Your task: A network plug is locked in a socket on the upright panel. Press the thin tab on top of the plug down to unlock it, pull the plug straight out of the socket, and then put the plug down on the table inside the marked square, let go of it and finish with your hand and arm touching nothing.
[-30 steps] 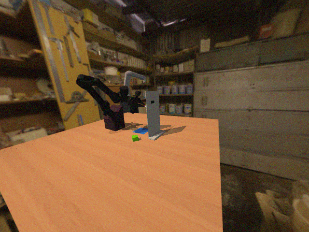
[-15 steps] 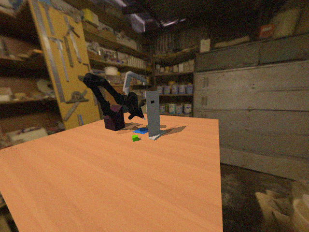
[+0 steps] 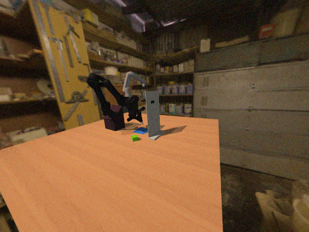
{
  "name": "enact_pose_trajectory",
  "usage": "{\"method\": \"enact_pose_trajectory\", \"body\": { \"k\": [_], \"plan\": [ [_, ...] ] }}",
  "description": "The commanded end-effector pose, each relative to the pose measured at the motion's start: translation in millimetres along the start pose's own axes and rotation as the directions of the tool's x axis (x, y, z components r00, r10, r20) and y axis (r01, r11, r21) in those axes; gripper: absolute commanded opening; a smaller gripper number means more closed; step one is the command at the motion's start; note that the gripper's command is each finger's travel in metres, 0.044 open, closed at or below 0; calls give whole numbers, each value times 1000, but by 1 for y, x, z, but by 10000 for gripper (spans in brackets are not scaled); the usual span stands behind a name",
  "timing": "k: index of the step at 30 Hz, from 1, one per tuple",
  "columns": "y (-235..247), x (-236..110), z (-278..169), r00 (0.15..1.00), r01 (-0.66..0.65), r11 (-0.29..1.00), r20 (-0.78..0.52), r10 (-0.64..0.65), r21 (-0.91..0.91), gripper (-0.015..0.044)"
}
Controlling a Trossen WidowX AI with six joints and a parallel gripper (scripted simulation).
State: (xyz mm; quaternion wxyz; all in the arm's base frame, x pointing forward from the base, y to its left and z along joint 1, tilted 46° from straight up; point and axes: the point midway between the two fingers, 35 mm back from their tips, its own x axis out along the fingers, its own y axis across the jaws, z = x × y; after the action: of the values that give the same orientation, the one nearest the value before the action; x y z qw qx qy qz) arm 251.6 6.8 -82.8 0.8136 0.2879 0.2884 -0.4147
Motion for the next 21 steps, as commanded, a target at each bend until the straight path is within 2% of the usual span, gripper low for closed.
{"method": "enact_pose_trajectory", "body": {
  "k": [1,21],
  "plan": [
    [-3,3,0,1000,6,1000,1,-6,-6,0],
    [-13,20,-1,1000,7,1000,0,-7,-6,0]
  ]
}}
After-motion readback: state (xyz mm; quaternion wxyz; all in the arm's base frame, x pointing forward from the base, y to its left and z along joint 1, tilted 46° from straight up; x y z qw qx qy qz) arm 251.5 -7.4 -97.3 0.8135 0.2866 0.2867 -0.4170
